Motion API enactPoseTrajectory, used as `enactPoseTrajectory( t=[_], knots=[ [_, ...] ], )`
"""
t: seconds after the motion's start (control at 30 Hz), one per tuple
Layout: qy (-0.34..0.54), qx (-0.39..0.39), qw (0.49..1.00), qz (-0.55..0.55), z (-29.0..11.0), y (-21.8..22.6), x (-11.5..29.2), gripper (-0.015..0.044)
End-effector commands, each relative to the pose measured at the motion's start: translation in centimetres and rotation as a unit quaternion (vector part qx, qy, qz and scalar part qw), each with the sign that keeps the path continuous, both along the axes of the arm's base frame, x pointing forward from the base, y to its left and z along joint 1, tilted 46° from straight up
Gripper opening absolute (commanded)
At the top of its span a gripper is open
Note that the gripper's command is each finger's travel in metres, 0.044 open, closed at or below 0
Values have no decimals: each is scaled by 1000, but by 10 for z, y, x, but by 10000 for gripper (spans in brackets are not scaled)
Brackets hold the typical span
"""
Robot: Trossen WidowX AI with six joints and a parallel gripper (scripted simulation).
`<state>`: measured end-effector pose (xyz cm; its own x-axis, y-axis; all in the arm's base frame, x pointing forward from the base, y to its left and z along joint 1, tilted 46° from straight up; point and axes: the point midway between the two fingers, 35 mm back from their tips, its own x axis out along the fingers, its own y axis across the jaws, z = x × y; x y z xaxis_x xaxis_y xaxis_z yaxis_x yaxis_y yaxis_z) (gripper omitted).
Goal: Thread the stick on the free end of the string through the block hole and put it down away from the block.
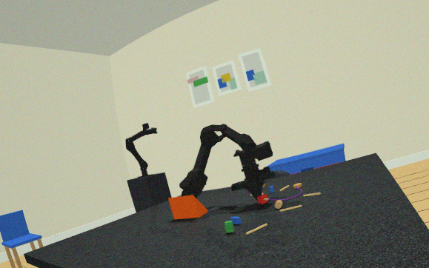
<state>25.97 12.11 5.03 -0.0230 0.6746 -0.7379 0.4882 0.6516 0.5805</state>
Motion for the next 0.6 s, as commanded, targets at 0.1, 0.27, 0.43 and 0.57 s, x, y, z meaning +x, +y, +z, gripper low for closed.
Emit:
enactPoseTrajectory(
  t=[0.1, 0.27, 0.43, 0.57],
  knots=[
    [1, 0, 1000, -2, 2, 1, -5, 0],
    [1, 0, 1000, -2, 4, 2, -11, 0],
    [1, 1, 1000, -3, 6, 4, -17, 0],
    [1, 1, 1000, -3, 7, 5, -21, 0]
  ],
)
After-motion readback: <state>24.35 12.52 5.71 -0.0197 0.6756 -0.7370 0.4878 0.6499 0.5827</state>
